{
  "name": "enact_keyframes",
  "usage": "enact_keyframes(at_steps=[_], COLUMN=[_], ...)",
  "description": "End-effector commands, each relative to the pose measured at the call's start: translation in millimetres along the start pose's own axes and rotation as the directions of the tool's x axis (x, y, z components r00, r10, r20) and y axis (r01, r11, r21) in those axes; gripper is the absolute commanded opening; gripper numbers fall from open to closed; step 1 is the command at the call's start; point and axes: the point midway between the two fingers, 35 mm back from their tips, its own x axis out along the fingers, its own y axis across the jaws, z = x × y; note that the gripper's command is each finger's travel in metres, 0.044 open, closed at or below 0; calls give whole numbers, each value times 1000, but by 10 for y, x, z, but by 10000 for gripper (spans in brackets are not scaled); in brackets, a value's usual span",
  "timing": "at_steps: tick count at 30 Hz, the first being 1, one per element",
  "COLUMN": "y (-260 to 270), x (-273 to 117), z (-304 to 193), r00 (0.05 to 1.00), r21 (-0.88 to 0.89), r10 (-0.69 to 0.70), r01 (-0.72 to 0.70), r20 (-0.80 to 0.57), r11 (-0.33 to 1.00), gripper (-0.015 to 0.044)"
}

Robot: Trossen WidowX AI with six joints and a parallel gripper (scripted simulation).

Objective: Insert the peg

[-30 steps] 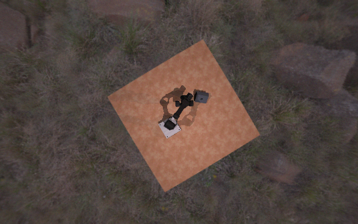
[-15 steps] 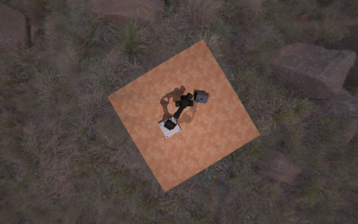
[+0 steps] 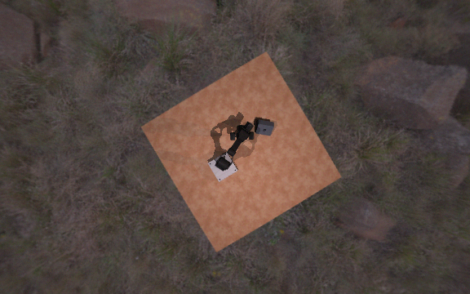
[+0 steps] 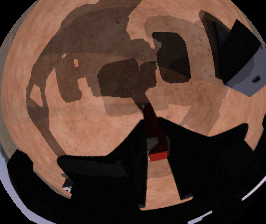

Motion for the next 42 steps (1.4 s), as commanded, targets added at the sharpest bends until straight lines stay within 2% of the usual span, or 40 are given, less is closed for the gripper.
enact_keyframes(at_steps=[1, 24, 30, 42], y=[-1, -9, -13, -77], x=[-3, -779, -796, -777], z=[2, 32, 33, 35], r00=[1000, 1000, 1000, 999], r21=[0, 1, 23, 174], r10=[-1, 1, 4, 20], r01=[1, -1, -4, -26], r20=[1, -6, -2, 32], r11=[1000, 1000, 1000, 984], gripper=[0, 0, 0, 0])
